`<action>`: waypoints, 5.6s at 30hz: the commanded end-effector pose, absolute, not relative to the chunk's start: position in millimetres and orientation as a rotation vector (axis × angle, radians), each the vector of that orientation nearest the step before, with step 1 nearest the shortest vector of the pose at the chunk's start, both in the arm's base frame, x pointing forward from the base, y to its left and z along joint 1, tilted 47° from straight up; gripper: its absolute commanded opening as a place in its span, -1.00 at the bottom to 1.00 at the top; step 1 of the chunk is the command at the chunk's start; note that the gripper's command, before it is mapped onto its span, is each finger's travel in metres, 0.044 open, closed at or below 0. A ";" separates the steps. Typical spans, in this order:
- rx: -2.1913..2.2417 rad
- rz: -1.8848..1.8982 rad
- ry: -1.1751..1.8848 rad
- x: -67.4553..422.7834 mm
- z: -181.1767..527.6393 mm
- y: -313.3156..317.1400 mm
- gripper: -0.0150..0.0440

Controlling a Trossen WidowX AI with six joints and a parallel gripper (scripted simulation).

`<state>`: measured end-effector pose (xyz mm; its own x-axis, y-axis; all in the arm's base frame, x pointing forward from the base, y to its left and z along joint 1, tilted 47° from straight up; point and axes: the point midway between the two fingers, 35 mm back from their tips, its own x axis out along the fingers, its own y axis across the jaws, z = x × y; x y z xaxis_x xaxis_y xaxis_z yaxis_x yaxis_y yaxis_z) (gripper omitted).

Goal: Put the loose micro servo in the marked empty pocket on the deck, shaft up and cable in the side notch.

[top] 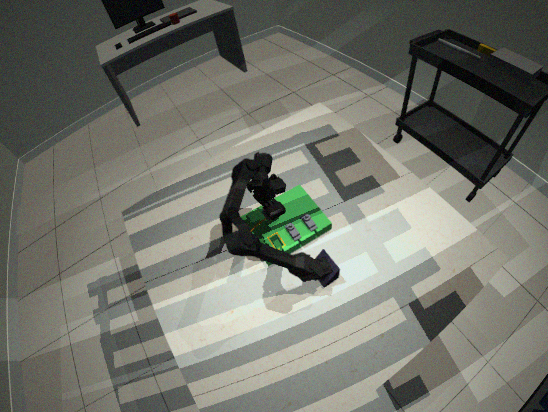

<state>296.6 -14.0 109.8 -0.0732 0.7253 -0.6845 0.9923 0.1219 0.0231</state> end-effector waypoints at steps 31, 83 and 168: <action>1.348 -0.177 1.825 294.1 133.5 6.5 -0.49; 0.577 0.701 1.522 241.3 133.5 1.3 -0.49; 0.580 0.702 1.523 181.7 95.4 38.4 -0.49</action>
<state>182.5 36.2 96.6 -0.0798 0.7232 -0.6860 -0.0554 0.6840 0.7274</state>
